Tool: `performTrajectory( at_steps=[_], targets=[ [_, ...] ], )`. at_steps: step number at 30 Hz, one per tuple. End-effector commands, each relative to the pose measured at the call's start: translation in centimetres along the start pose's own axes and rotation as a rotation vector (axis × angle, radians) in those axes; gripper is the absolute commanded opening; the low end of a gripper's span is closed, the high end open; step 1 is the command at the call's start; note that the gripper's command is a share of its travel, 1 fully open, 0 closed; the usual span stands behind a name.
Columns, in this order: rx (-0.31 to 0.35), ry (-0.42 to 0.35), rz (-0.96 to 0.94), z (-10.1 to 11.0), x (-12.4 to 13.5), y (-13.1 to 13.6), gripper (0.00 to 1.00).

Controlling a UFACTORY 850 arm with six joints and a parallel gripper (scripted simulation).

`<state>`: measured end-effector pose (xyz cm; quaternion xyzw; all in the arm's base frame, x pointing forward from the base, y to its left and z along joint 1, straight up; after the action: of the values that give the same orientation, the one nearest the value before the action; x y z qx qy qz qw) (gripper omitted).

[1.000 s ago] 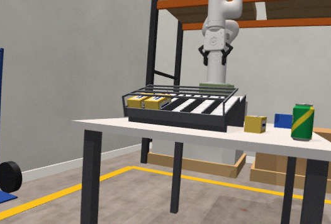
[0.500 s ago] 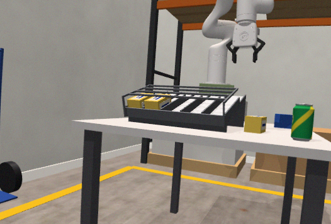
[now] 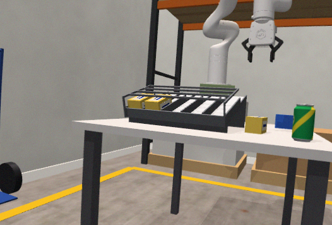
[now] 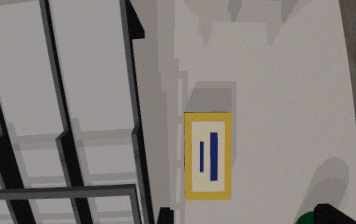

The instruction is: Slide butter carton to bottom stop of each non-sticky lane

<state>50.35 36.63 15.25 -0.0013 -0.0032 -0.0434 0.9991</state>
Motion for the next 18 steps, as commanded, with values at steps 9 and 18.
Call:
performTrajectory(
  at_steps=[9,18],
  targets=[
    [0.001,-0.002,0.0,-2.7,0.1,0.1,0.9],
    [0.001,-0.002,0.0,-5.9,0.1,0.1,0.9]
  ],
)
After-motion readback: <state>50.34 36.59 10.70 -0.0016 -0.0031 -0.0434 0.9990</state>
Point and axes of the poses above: the point where the finger pads meet when closed, its own z axis back along the fingers, its own y axis across the jaws, x = y × z, the point moved 8 cm from there along z, back along the fingers, and after that the axes turned 5 degrees about -z, right-handed, at the moved point
